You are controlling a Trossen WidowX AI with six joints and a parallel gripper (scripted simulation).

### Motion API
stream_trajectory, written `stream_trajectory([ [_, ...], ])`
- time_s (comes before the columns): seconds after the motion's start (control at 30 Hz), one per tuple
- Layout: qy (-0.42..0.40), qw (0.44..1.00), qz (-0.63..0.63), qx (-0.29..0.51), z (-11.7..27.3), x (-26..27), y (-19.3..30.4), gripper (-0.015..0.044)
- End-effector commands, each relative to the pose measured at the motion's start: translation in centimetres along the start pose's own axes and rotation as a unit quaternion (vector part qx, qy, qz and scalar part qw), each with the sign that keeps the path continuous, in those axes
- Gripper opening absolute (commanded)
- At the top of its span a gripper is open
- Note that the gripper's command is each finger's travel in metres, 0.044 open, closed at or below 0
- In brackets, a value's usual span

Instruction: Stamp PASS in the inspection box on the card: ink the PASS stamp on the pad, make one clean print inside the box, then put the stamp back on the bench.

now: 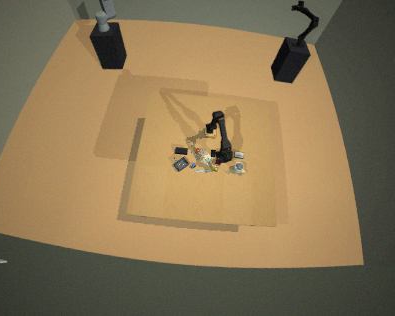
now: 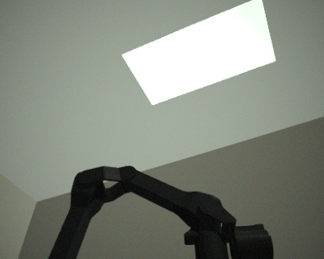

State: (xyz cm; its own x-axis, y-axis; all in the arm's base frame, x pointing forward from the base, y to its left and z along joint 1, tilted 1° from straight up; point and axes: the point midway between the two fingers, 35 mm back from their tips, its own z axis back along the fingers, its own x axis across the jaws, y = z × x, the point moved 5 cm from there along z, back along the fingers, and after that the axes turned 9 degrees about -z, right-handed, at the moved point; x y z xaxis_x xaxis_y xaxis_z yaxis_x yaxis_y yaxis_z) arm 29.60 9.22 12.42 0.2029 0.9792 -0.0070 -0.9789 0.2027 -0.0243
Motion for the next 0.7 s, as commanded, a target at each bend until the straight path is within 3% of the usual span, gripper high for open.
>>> stream_trajectory([
  [0.0,0.002,1.000,0.001,-0.001,-0.3,-0.1,0.0,0.0000],
  [0.67,0.002,1.000,0.001,-0.001,-1.6,0.0,0.0,0.0000],
])
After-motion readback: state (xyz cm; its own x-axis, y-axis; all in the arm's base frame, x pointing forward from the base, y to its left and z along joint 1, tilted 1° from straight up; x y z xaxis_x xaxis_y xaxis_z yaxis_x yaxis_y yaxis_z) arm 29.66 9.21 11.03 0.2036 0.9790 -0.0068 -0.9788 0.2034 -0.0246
